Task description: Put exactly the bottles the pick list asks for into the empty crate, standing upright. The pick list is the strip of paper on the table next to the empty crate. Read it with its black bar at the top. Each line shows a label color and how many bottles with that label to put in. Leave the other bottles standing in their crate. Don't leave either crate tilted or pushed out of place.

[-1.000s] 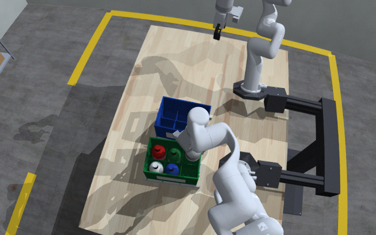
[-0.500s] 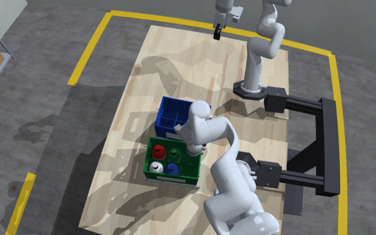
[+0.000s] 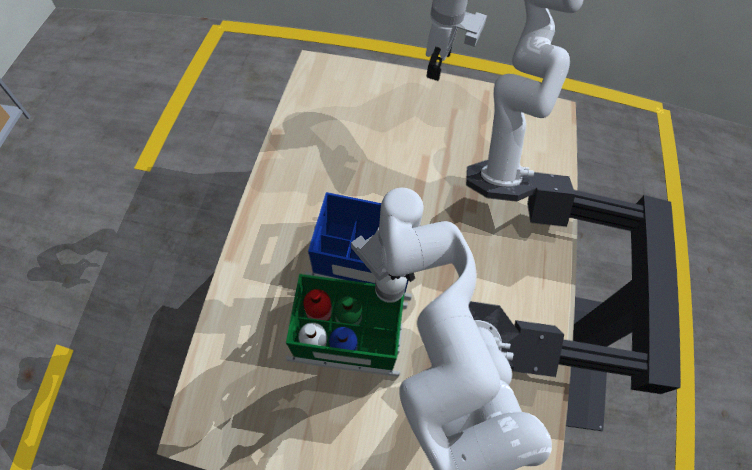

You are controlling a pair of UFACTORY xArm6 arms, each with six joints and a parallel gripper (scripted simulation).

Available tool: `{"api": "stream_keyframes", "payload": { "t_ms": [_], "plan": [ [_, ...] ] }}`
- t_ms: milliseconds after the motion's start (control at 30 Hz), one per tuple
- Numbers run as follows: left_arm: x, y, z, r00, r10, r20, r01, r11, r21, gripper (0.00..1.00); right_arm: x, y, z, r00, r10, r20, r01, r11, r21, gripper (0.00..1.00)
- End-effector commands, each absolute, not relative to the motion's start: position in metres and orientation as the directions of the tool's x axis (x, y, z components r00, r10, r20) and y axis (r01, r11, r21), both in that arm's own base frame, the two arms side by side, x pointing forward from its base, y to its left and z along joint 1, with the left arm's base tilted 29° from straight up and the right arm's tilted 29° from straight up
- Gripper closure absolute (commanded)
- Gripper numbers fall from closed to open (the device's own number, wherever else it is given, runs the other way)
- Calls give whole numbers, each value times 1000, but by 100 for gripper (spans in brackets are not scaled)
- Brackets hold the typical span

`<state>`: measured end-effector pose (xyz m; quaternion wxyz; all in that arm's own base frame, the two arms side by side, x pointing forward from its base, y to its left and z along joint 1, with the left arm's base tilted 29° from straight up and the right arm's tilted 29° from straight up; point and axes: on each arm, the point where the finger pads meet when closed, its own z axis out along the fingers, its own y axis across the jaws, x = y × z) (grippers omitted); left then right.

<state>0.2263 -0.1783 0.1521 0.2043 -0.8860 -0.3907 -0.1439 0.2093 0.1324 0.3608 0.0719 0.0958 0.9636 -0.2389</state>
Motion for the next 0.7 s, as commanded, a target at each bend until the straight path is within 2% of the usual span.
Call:
{"api": "stream_keyframes", "payload": {
  "t_ms": [0, 667],
  "plan": [
    [227, -186, 150, 653, 635, 414, 751, -613, -245, 100, 210, 133, 361, -971, 150, -185, 219, 868, -445, 0],
    [227, -218, 133, 653, 635, 414, 751, -613, -245, 100, 210, 133, 361, -971, 150, -185, 219, 868, -445, 0]
  ]
}}
